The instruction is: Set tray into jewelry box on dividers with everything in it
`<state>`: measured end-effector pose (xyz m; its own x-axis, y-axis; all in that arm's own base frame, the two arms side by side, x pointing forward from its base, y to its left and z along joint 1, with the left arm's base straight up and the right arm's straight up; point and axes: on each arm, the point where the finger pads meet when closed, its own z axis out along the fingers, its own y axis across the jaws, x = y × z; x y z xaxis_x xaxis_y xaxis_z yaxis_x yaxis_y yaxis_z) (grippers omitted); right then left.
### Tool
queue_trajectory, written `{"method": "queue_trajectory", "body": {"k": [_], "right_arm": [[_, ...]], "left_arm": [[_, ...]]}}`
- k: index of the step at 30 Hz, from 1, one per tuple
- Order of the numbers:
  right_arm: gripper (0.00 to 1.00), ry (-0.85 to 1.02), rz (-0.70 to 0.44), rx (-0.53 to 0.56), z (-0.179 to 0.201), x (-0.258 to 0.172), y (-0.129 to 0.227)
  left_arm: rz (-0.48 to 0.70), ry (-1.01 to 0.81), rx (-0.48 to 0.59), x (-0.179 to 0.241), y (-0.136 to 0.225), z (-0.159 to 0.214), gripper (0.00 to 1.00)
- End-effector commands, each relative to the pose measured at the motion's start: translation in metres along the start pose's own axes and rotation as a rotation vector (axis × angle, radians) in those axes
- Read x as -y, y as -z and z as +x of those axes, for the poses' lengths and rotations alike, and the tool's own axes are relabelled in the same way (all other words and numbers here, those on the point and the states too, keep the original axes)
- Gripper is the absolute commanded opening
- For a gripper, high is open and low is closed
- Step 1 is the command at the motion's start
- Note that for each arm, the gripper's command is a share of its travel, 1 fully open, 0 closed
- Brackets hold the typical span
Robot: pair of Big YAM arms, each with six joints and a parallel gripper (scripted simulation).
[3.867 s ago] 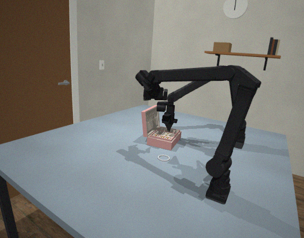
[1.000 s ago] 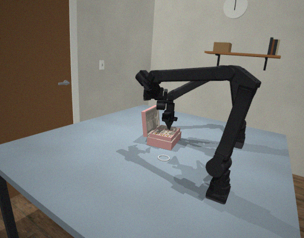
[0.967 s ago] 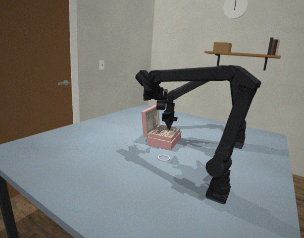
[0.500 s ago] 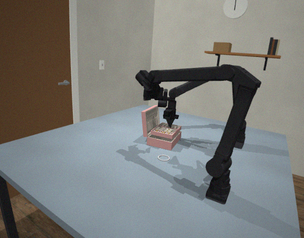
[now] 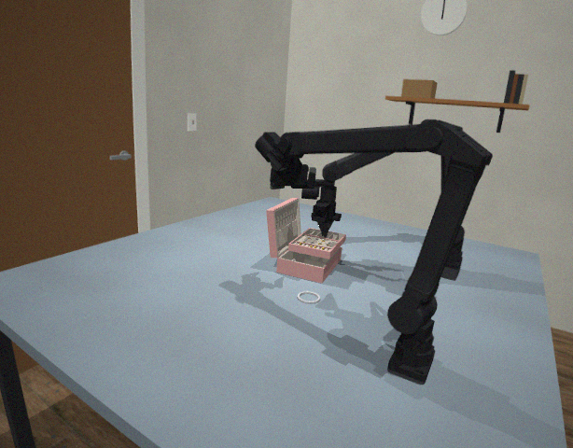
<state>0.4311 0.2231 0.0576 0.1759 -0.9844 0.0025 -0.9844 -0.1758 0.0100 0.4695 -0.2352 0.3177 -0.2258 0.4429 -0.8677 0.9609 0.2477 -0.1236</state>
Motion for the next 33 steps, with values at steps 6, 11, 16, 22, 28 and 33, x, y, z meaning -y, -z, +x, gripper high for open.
{"method": "queue_trajectory", "body": {"k": [6, 11, 16, 22, 28, 33], "right_arm": [[0.00, 0.006, 0.051, 0.019, 0.000, 0.028, 0.009], [0.00, 0.007, 0.053, 0.020, 0.000, 0.039, 0.004], [0.00, 0.005, 0.053, 0.020, 0.001, 0.047, 0.000], [0.00, 0.004, 0.071, 0.026, -0.005, 0.047, 0.011], [0.00, 0.004, 0.071, 0.025, -0.005, 0.046, 0.011], [0.00, 0.004, 0.051, 0.020, -0.006, 0.048, 0.008]], "left_arm": [[-0.015, -0.036, 0.021, -0.001, 0.008, -0.018, 1.00], [-0.015, -0.036, 0.021, -0.001, 0.008, -0.018, 1.00], [-0.015, -0.036, 0.021, -0.001, 0.008, -0.018, 1.00], [-0.015, -0.036, 0.021, -0.001, 0.008, -0.018, 1.00], [-0.015, -0.036, 0.021, -0.001, 0.008, -0.018, 1.00], [-0.015, -0.036, 0.021, -0.001, 0.008, -0.018, 1.00]]}}
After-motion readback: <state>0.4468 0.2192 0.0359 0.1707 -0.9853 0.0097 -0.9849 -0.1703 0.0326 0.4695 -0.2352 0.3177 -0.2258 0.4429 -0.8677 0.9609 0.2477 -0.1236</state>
